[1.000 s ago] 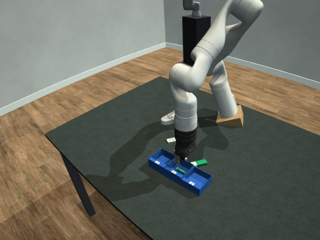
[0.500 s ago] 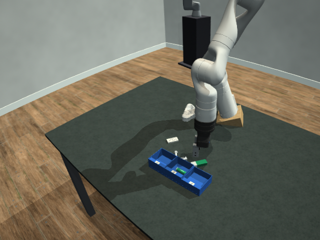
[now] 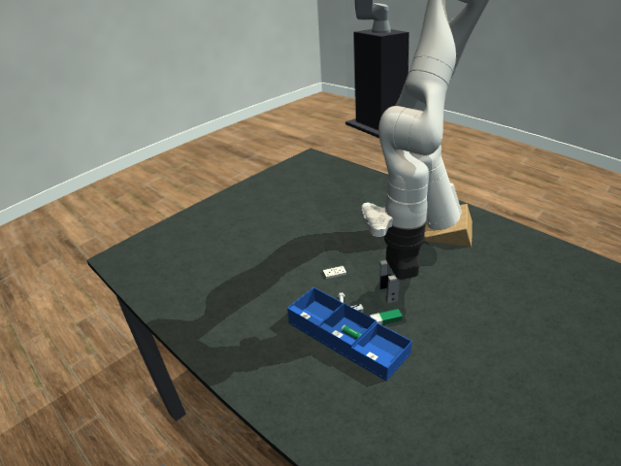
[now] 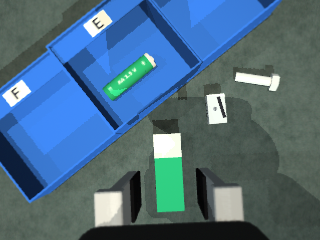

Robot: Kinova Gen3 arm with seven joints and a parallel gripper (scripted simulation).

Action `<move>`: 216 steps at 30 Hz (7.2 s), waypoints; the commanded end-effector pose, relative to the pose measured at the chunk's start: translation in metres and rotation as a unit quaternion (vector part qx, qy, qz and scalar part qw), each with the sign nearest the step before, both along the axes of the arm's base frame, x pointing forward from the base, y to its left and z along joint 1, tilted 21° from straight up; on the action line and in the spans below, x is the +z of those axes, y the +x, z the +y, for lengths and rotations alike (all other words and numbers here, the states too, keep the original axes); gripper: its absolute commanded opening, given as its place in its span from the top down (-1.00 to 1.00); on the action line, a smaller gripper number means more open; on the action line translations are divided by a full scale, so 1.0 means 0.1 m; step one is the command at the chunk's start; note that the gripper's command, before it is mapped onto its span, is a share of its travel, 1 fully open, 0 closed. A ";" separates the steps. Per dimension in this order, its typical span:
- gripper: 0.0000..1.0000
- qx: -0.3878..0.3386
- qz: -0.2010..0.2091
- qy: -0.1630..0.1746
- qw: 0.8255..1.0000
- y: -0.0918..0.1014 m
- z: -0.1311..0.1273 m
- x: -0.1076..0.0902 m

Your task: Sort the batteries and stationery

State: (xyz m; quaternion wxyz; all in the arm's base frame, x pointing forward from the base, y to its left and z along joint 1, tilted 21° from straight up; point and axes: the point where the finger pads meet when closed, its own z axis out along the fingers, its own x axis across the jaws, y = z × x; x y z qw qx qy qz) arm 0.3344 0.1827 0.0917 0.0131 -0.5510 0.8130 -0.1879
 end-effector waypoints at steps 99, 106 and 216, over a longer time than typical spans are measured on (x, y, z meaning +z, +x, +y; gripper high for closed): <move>0.09 0.003 0.000 0.003 1.000 0.18 -0.22 -0.66; 0.09 0.003 0.000 0.003 1.000 0.18 -0.22 -0.66; 0.09 0.003 0.000 0.003 1.000 0.04 -0.05 -0.10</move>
